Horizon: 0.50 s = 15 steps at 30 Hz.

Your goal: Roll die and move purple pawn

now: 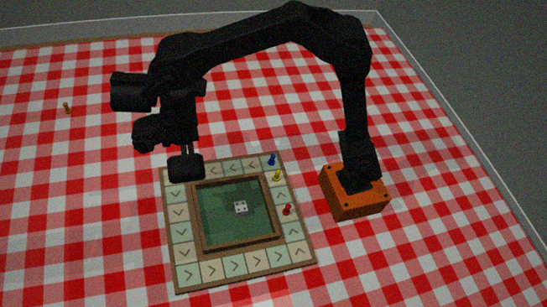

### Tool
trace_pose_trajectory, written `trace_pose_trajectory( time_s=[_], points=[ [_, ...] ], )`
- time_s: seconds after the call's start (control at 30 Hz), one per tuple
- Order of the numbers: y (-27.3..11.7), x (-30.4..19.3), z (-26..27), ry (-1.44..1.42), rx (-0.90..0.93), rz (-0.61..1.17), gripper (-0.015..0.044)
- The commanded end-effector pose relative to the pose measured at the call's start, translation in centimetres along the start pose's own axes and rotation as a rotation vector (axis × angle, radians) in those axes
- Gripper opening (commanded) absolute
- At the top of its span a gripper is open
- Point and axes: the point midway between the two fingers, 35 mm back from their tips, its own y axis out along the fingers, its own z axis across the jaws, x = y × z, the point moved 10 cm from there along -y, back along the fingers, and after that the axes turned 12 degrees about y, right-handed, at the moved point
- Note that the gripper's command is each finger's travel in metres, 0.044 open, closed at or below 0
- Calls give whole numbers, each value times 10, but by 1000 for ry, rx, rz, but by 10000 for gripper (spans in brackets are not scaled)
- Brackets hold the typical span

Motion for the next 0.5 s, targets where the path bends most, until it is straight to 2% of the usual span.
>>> trace_pose_trajectory(
  time_s=[0.0, 0.23, 0.27, 0.47],
  points=[
    [-30, -41, 18, -12, -1, -17, 440],
    [-55, -129, 36, -25, 1, -10, 440],
    [-51, -93, 32, -26, 8, -22, 440],
    [-51, -93, 32, -26, 8, -22, 440]
  ],
)
